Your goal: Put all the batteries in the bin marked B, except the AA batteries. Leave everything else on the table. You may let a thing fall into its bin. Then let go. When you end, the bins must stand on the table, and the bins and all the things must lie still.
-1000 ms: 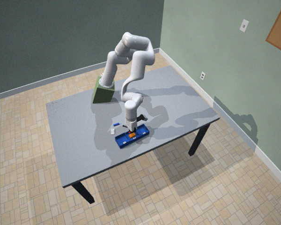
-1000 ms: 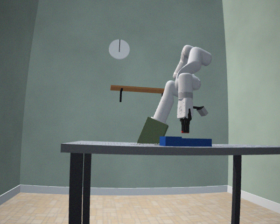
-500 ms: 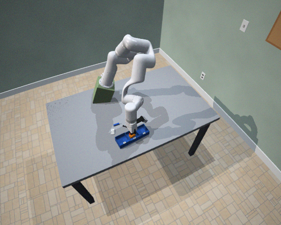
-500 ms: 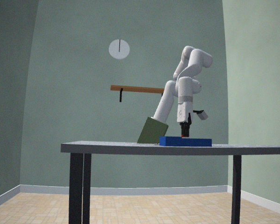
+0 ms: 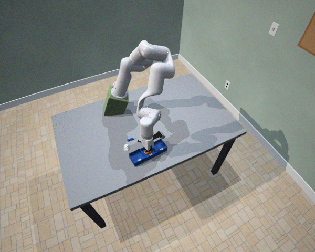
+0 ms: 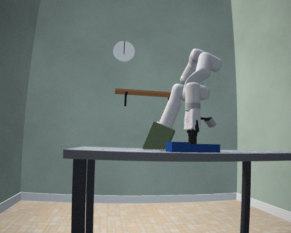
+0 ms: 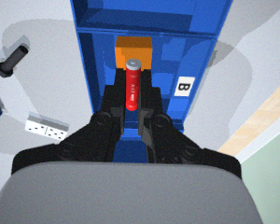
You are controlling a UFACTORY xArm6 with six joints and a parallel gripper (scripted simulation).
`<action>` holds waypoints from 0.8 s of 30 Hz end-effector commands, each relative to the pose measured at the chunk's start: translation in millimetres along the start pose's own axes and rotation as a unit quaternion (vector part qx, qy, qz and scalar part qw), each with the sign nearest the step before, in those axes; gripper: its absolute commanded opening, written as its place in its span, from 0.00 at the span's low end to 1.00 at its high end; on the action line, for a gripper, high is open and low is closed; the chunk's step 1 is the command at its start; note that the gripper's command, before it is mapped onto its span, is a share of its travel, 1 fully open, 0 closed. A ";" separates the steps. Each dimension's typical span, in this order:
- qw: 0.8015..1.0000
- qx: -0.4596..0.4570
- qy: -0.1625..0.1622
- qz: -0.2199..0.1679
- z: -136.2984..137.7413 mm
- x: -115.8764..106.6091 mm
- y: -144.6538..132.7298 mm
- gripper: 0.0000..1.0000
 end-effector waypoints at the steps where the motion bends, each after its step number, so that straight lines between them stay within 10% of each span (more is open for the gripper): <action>1: 1.000 0.000 -0.002 0.000 1.2 -1.0 -0.1 0.00; 2: 1.000 0.000 -0.002 0.000 1.2 -1.0 -0.1 0.00; 3: 1.000 0.000 -0.002 0.000 1.2 -1.0 -0.1 0.23; 24: 1.000 0.000 -0.002 0.000 1.1 -3.6 -0.1 0.23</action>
Point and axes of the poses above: the point where the finger pads meet when closed, its own x axis out along the fingers, its own z axis across the jaws, y = z × x, the point moved 3 cm from there along -x, back along the fingers, and after that the axes turned 2 degrees about x, right-handed, at the moved point
